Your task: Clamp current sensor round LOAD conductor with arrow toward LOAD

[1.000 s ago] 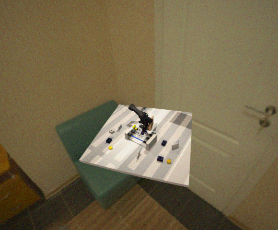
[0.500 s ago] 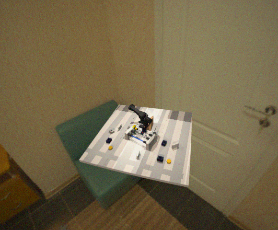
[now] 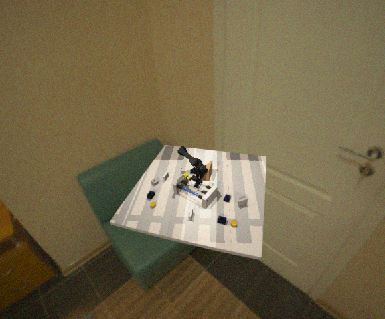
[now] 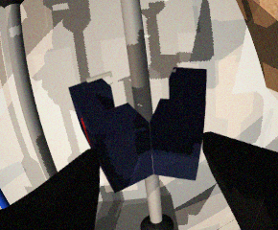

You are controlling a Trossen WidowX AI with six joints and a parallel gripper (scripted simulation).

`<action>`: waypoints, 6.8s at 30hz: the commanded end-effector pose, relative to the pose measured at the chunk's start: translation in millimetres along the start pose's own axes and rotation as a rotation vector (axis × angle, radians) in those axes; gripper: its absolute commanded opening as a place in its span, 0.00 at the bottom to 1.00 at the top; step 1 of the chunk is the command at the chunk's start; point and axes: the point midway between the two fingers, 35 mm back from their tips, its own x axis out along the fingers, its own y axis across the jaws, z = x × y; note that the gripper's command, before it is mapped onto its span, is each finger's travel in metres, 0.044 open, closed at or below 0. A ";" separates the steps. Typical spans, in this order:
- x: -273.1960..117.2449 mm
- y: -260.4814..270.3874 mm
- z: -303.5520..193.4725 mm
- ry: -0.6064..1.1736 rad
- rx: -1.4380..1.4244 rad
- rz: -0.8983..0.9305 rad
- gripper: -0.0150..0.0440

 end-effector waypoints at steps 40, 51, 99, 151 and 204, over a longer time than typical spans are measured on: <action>52.1 0.6 1.6 0.003 -0.005 -0.014 1.00; 68.0 2.4 1.9 0.002 -0.005 -0.013 1.00; 68.0 4.3 1.7 0.002 -0.005 -0.013 1.00; 67.9 4.4 1.7 0.002 -0.005 -0.013 1.00; 67.8 4.5 1.7 0.002 -0.005 -0.013 1.00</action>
